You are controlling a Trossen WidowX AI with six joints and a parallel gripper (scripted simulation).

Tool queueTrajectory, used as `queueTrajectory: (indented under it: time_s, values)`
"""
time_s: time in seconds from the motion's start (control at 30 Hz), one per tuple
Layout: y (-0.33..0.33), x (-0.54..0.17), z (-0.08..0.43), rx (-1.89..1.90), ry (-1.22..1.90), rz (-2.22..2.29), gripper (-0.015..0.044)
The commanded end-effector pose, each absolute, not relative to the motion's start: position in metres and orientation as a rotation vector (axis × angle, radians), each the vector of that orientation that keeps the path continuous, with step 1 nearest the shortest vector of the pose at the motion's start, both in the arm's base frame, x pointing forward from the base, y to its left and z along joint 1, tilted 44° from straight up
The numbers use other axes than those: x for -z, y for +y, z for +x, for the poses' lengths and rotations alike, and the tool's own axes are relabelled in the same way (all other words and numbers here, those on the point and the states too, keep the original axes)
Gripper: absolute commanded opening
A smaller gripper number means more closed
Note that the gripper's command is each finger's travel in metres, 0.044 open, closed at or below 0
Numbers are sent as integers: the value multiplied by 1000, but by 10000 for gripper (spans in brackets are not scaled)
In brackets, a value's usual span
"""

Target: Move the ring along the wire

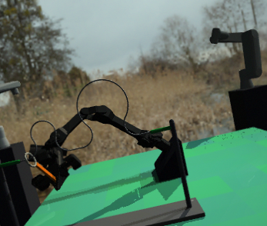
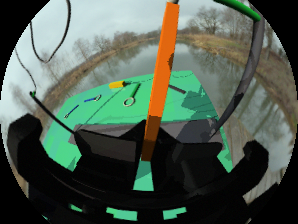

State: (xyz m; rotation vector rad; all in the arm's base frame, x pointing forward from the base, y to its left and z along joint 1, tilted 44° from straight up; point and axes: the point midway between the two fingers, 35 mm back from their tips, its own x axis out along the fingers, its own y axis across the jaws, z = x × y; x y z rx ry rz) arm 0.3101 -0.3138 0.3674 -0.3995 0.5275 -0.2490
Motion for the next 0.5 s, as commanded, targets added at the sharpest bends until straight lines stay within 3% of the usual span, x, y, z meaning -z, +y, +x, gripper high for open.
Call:
queueTrajectory:
  time_s: [0.0,0.47]
  values:
    - [-296,-362,313,213,516,-309,-150]
    - [-259,-353,319,145,499,-70,-150]
